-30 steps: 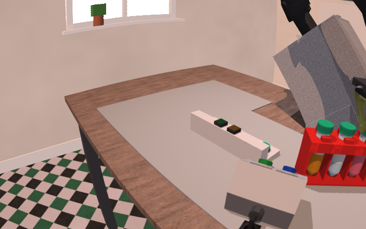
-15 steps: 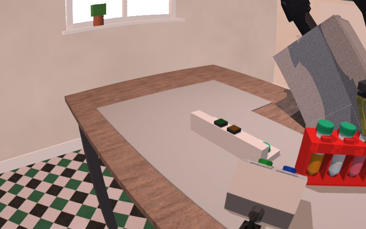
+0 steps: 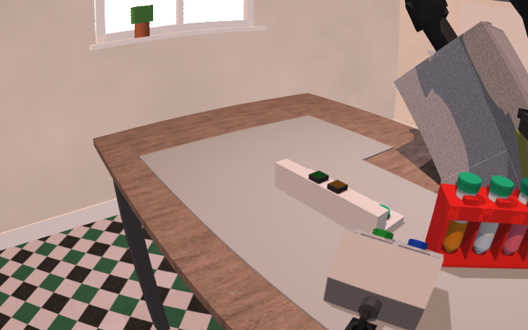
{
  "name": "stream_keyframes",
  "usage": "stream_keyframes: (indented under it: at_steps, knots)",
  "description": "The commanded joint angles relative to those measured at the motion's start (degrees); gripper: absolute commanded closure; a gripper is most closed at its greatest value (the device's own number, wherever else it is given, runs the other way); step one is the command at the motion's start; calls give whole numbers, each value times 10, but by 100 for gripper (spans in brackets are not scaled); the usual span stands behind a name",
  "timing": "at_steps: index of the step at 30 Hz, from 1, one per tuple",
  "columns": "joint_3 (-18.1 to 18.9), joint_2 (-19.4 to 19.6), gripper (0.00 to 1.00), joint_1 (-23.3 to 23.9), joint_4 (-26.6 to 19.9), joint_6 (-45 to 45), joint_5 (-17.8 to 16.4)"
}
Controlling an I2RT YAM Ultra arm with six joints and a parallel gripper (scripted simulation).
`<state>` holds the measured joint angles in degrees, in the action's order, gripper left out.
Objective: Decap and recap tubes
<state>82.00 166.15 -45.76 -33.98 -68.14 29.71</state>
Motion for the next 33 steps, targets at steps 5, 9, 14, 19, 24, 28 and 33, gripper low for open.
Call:
stream_keyframes:
  at_steps: [5,9,14,19,24,28,33]
  knots:
    - [1,-4,100,-2,0,-208,2]
    - [2,-4,100,-3,0,-317,2]
    - [2,-4,100,-3,0,-317,2]
    - [1,-4,51,-3,0,-317,2]
    - [1,-4,51,-3,0,-317,2]
    - [1,-4,51,-3,0,-317,2]
    - [1,-4,51,-2,0,-126,2]
